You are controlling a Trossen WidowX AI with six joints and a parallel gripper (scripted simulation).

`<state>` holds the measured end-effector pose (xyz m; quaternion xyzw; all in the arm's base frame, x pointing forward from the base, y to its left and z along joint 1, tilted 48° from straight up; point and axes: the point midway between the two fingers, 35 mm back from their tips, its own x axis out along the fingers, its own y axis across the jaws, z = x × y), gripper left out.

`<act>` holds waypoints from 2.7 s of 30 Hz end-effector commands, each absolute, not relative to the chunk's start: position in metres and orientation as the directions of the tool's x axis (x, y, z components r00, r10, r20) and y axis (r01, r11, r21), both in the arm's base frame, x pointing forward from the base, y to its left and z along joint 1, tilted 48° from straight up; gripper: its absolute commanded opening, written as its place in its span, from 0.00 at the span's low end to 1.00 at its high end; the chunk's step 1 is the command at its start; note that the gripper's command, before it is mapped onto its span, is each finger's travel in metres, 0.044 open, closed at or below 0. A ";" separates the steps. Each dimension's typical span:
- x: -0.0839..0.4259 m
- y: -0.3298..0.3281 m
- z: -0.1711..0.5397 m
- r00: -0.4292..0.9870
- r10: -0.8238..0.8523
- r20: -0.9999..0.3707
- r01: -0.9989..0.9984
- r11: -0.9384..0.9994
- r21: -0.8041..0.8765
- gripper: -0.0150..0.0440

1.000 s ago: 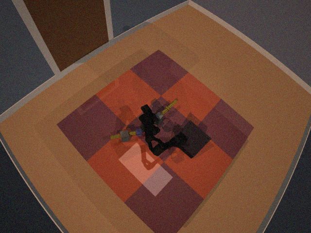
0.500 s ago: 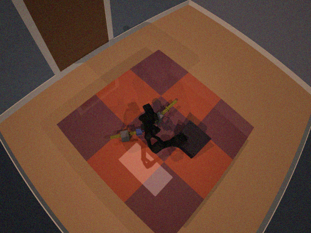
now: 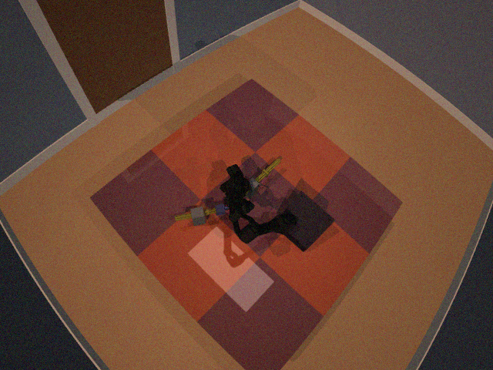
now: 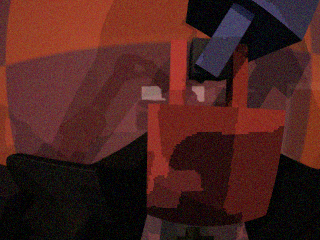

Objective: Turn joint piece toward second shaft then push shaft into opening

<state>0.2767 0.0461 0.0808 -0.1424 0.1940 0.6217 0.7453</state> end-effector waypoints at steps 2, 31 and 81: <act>0.277 0.046 0.081 0.151 0.871 -0.467 -0.982 0.186 0.029 0.25; 0.277 0.046 0.081 0.151 0.871 -0.467 -0.982 0.186 0.029 1.00; 0.267 -0.039 0.159 0.173 0.582 -0.795 -0.756 0.595 0.271 1.00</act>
